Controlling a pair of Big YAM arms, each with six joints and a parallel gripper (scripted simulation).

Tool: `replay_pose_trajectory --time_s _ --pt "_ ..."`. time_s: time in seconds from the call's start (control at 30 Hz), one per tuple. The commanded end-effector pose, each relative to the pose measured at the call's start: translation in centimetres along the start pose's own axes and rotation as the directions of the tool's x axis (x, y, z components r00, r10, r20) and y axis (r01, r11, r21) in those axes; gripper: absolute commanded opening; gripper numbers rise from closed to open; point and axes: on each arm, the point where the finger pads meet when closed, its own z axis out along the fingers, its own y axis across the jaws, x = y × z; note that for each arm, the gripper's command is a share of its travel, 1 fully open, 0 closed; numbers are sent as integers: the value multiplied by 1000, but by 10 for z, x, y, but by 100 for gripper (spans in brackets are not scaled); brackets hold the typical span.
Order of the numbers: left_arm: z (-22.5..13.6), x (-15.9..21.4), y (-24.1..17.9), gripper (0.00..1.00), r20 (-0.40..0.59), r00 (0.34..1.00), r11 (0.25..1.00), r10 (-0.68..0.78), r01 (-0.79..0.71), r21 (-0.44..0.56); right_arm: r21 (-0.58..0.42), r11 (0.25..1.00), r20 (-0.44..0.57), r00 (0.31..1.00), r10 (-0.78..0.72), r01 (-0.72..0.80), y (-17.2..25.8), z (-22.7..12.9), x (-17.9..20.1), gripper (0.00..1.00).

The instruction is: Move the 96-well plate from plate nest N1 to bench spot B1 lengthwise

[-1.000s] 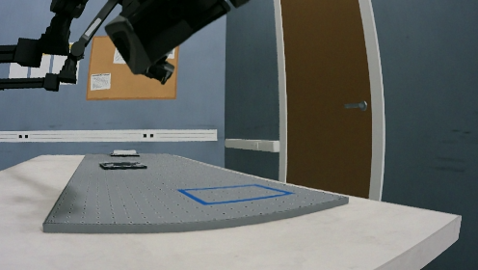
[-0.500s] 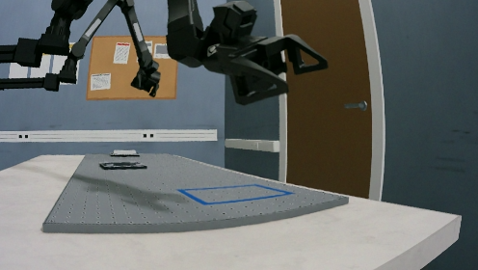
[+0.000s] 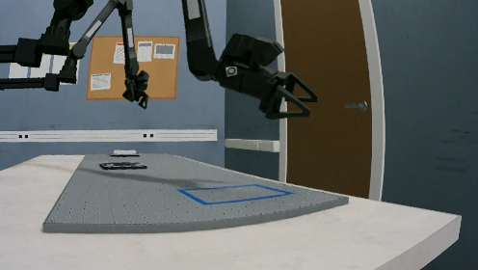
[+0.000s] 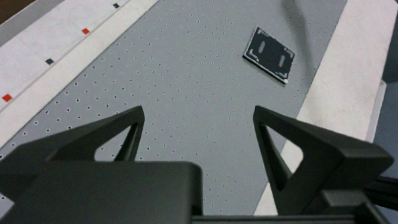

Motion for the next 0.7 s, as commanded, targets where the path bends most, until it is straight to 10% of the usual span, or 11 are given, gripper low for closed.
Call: replay_pose_trajectory --time_s 0.0,0.33,0.67 --pt "-1 44 15 100 5 996 988 -93 93 -121 -181 973 -67 985 -159 144 86 -23 45 100" --pt "-6 91 28 100 6 987 955 -160 156 -252 -447 861 -114 939 -324 243 187 -76 114 100" --pt "-13 157 53 100 26 968 869 -248 234 -437 -767 567 -63 843 -534 301 300 -190 211 100"
